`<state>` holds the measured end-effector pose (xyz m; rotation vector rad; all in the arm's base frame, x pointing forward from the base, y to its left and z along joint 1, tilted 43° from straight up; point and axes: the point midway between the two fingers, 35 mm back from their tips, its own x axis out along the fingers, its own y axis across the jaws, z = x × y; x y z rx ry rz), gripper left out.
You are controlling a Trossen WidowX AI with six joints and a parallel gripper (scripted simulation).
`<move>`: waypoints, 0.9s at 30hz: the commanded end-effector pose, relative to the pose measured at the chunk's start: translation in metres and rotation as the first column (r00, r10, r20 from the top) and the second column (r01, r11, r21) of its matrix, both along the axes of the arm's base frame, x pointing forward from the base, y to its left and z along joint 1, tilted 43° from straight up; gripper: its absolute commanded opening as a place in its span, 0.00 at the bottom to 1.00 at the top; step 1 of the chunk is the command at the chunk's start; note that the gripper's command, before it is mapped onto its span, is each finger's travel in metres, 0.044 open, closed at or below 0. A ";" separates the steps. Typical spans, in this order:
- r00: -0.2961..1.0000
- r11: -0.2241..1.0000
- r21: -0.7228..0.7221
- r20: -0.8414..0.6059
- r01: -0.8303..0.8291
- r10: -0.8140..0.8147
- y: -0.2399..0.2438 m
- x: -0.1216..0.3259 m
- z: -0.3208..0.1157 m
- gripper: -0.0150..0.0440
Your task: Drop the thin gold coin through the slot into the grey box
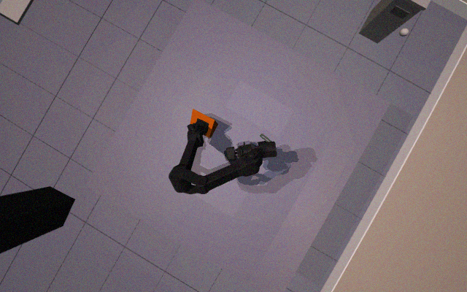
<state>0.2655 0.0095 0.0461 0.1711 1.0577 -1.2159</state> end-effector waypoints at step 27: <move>1.000 1.000 0.000 0.001 0.000 0.000 -0.009 0.000 -0.009 0.52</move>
